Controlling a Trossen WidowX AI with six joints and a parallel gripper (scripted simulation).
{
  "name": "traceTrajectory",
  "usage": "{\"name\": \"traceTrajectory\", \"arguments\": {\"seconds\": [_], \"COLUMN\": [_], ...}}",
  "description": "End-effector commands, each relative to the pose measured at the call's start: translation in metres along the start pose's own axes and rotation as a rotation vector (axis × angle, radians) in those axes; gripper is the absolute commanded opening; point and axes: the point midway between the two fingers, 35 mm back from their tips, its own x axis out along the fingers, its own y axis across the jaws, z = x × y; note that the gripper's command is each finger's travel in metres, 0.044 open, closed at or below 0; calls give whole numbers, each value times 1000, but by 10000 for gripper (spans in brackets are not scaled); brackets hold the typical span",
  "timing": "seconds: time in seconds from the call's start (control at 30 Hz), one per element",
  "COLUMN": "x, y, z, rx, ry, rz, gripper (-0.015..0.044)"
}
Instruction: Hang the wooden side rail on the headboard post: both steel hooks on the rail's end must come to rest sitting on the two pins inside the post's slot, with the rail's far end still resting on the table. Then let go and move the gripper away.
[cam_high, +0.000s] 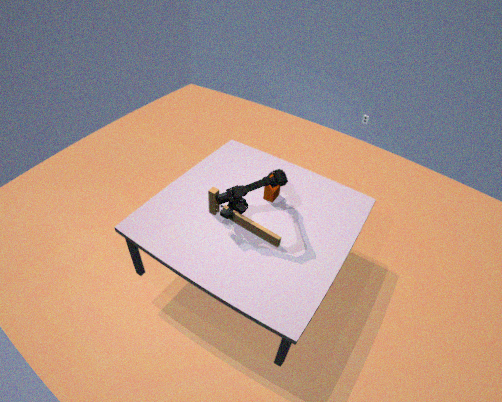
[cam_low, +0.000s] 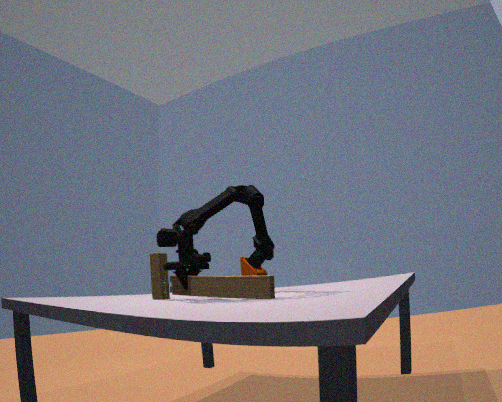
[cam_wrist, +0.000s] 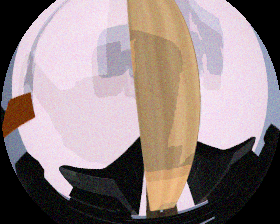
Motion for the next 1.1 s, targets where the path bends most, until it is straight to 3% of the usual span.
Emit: {"name": "traceTrajectory", "arguments": {"seconds": [0.0,1.07], "x": [-5,-5], "y": [-2,-3], "z": [-2,-4], "rx": [-5,-5], "ry": [3,3], "rz": [-11,-12], "gripper": [0,0]}}
